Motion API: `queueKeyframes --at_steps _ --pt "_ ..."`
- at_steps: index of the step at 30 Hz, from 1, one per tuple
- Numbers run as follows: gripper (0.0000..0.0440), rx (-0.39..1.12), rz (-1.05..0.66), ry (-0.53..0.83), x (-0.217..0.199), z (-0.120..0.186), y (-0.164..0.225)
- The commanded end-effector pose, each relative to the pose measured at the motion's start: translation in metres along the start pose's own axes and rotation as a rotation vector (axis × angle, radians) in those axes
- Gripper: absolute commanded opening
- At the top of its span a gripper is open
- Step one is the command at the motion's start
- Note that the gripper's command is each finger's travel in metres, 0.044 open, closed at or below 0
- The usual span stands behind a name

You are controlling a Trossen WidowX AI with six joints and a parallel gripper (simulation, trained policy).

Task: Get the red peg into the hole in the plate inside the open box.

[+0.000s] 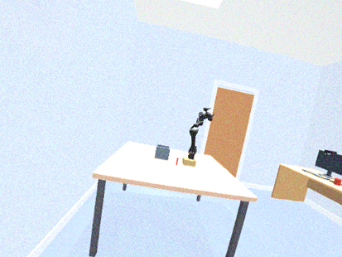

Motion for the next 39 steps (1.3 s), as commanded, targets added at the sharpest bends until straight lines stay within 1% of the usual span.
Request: queueKeyframes --at_steps 1,10,20,29,39 --pt "0.044 0.101 -0.095 0.039 0.006 0.005 0.02" --pt "0.044 0.311 -0.262 0.121 0.019 0.024 0.057" --pt "0.044 0.543 -0.432 0.215 0.037 0.055 0.089" --pt "0.044 0.753 -0.573 0.302 0.057 0.088 0.11" --pt "0.044 0.988 -0.716 0.404 0.08 0.13 0.123"
Point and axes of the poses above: the point midway between the two fingers, 35 mm back from their tips, its own z axis back along the fingers, its own x axis across the jaws, y = z × x, the point moved 5 cm from there along z, back along the fingers, and after that the axes turned 8 degrees about z, right-handed, at the moved point
